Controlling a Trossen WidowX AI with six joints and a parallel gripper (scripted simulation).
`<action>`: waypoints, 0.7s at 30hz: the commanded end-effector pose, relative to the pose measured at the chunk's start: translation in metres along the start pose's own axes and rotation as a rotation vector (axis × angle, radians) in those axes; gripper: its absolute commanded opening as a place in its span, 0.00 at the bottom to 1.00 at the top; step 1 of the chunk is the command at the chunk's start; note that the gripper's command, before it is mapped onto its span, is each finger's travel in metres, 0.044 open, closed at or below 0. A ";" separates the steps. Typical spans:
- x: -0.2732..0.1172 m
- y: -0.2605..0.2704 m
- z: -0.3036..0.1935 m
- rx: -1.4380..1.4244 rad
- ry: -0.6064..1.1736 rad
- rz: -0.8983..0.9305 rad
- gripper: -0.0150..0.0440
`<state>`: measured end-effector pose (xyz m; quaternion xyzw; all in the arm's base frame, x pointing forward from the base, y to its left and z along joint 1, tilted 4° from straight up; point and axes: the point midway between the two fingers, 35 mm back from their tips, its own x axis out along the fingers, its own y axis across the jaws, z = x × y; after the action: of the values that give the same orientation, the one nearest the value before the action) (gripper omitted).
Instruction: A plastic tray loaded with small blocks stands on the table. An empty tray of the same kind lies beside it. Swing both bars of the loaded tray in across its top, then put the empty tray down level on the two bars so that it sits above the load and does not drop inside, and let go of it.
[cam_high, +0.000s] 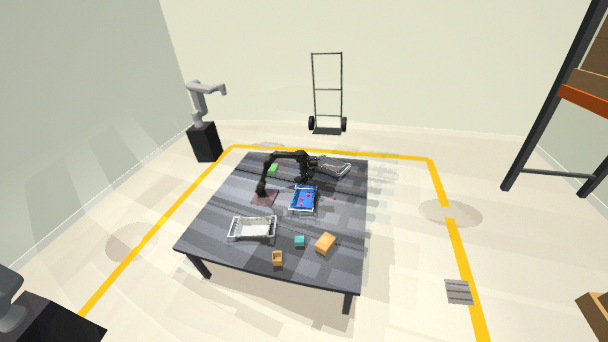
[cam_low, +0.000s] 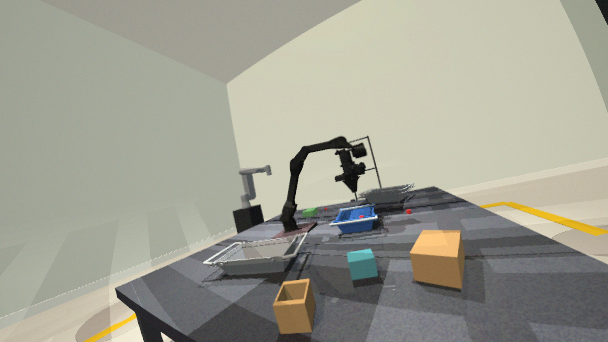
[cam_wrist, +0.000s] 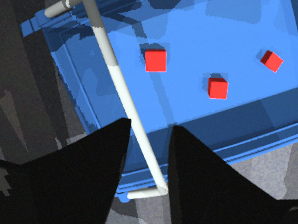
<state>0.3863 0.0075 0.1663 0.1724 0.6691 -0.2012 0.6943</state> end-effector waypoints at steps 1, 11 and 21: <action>0.016 -0.049 0.036 0.779 0.001 -0.014 0.39; 0.025 -0.095 0.059 1.434 -0.008 -0.022 0.39; 0.034 -0.137 0.074 1.995 -0.019 -0.027 0.39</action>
<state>0.3879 -0.0863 0.1548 0.5348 0.4346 -0.5500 0.4719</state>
